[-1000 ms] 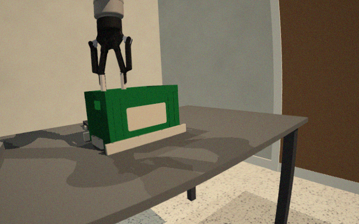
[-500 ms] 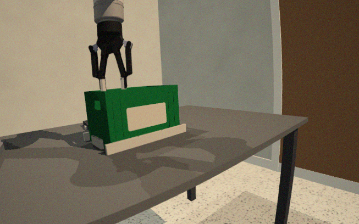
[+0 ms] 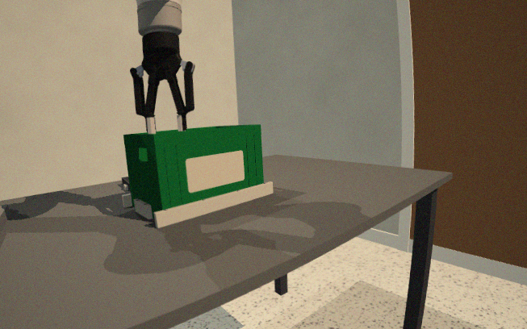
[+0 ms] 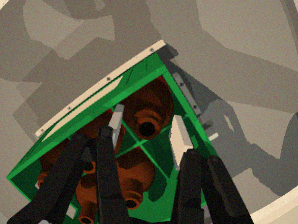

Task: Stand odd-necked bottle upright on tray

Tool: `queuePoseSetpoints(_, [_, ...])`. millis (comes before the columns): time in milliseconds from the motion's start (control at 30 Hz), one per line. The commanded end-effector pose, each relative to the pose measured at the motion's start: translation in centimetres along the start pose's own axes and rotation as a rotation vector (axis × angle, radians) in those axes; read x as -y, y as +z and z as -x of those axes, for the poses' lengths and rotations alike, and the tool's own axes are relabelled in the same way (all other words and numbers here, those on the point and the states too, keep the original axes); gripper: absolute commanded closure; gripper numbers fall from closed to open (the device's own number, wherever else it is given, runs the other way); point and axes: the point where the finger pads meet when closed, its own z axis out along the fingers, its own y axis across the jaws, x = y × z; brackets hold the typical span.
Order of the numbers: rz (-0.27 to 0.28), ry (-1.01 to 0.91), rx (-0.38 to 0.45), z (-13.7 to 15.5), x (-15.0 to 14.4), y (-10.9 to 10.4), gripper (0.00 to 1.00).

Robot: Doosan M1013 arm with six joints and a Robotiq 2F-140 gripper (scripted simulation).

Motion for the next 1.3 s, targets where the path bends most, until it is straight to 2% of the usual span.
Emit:
queuePoseSetpoints(0, [0.000,0.000,0.000,0.00,0.00,-0.01,0.62])
queuePoseSetpoints(1000, [0.000,0.000,0.000,0.00,0.00,-0.01,0.62])
queuePoseSetpoints(1033, [0.000,0.000,0.000,0.00,0.00,-0.01,1.00])
queuePoseSetpoints(1267, [0.000,0.000,0.000,0.00,0.00,-0.01,1.00])
